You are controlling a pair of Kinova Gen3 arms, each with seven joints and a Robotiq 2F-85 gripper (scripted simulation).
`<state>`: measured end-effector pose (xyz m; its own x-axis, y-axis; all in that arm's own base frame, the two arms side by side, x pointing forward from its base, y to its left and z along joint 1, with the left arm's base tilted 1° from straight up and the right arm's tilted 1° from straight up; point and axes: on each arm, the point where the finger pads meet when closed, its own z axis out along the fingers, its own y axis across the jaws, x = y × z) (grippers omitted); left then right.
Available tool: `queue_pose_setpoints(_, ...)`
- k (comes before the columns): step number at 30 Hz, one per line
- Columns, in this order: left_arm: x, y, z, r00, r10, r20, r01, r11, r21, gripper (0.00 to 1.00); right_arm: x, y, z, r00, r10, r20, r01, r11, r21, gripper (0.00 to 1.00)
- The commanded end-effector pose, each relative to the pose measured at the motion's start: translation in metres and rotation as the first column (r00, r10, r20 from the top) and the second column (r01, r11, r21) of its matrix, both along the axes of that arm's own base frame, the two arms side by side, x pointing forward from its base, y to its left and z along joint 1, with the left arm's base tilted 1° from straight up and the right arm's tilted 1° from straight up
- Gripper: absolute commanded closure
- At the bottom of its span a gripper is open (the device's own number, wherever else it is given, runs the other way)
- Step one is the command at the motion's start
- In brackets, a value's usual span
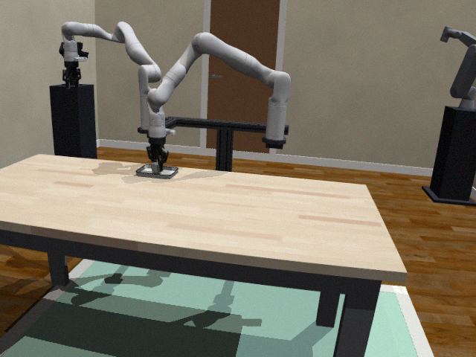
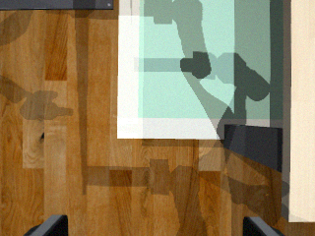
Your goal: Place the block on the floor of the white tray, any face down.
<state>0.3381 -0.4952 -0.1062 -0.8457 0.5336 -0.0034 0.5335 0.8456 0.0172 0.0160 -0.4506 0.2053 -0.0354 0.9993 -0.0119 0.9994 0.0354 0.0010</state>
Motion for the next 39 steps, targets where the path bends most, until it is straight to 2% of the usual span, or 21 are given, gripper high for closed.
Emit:
queue_pose_setpoints(1, 0.0008, -0.0011, -0.0013, 1.000, 0.000, 0.002, 0.000, 1.000, -0.002, 0.582, 0.0001, -0.0002, 0.0008, 1.000, 0.000, 0.000, 0.000, 1.000, -0.002, 0.002)
queue_pose_setpoints(39, 0.0008, -0.0011, -0.0056, 1.000, 0.000, 0.002, 0.000, 1.000, -0.002, 0.582, 0.0001, -0.0002, 0.0008, 1.000, 0.000, 0.000, 0.000, 1.000, -0.002, 0.002)
